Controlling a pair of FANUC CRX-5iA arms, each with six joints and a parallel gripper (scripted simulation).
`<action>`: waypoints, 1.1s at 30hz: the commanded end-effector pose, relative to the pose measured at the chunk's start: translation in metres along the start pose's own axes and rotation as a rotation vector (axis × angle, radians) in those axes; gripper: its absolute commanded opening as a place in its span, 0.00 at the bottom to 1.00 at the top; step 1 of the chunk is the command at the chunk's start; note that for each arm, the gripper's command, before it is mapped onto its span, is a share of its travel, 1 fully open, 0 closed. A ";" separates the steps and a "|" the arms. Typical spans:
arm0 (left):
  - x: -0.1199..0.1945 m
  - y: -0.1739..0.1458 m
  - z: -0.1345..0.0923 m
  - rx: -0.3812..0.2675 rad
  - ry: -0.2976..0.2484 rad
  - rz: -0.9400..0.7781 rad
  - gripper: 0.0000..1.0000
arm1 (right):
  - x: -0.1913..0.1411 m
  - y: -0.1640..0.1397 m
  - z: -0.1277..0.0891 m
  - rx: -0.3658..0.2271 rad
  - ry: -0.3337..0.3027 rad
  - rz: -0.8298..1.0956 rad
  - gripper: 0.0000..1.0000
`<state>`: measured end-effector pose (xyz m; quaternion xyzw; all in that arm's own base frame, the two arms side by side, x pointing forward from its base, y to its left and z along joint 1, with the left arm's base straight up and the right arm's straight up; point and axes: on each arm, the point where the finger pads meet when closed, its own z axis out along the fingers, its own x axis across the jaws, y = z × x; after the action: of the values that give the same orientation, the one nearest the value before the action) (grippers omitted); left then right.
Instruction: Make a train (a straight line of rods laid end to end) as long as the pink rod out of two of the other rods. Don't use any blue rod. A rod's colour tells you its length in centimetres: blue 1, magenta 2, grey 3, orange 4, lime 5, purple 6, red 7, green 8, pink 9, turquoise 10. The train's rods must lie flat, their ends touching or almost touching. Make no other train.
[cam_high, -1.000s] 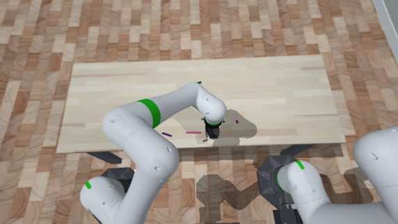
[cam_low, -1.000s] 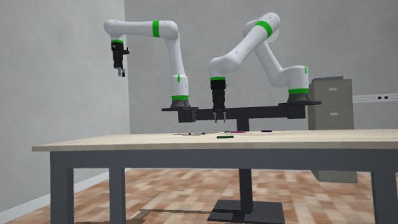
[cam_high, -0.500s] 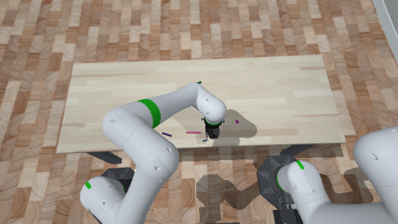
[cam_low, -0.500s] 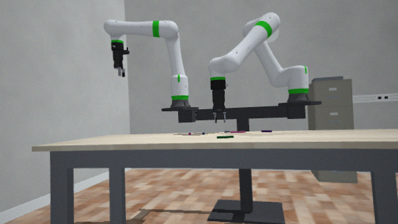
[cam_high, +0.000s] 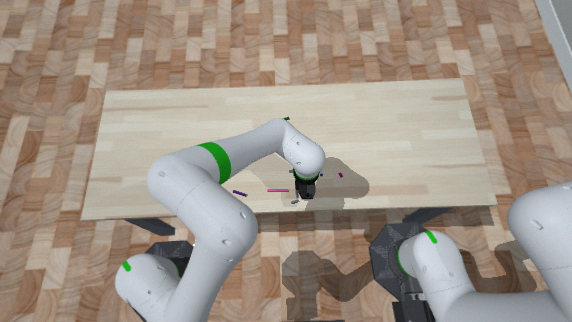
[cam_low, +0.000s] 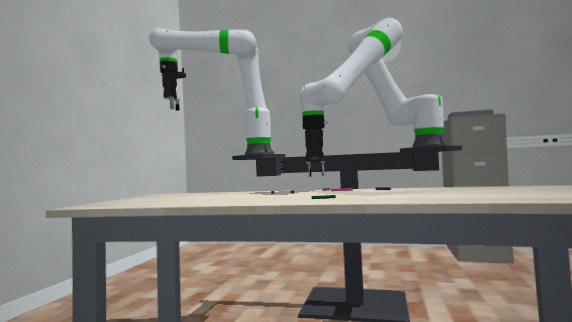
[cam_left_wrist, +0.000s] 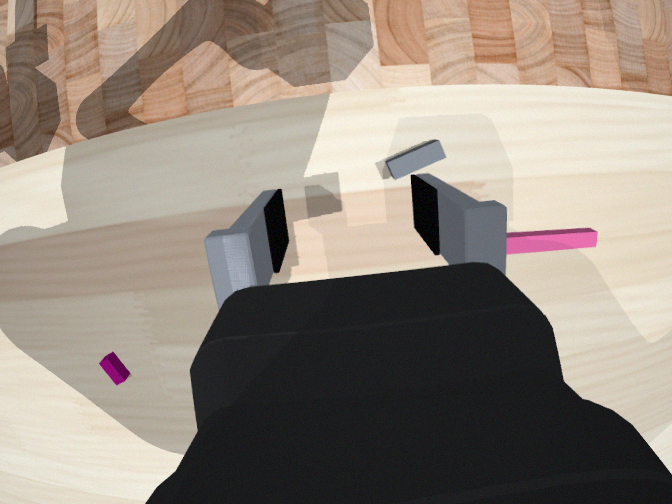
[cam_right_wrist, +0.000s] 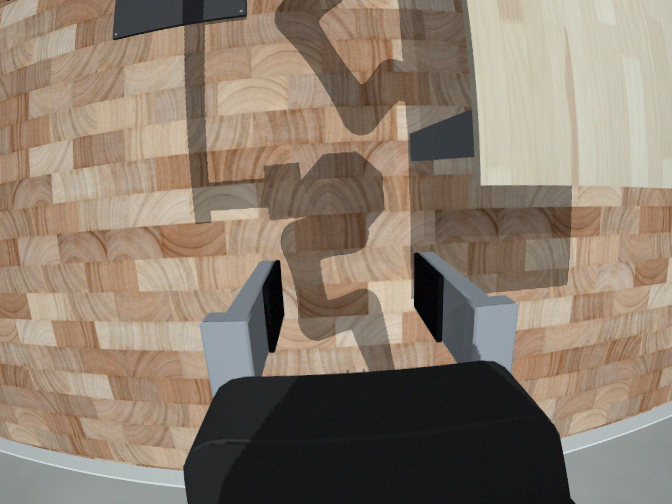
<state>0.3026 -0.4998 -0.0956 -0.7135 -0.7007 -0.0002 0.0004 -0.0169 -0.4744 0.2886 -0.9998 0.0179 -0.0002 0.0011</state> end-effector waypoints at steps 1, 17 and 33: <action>-0.001 0.001 -0.001 -0.001 -0.002 0.000 1.00 | 0.000 0.000 -0.001 -0.002 0.000 0.000 1.00; -0.001 0.001 -0.001 -0.001 -0.002 0.000 1.00 | 0.000 0.000 -0.001 -0.002 0.000 0.000 1.00; -0.001 0.001 -0.004 -0.001 -0.002 -0.191 1.00 | 0.000 0.000 -0.001 -0.002 0.000 0.000 1.00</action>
<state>0.3028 -0.4997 -0.0939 -0.6749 -0.7379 0.0015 0.0007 -0.0169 -0.4744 0.2886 -0.9998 0.0179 -0.0002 0.0011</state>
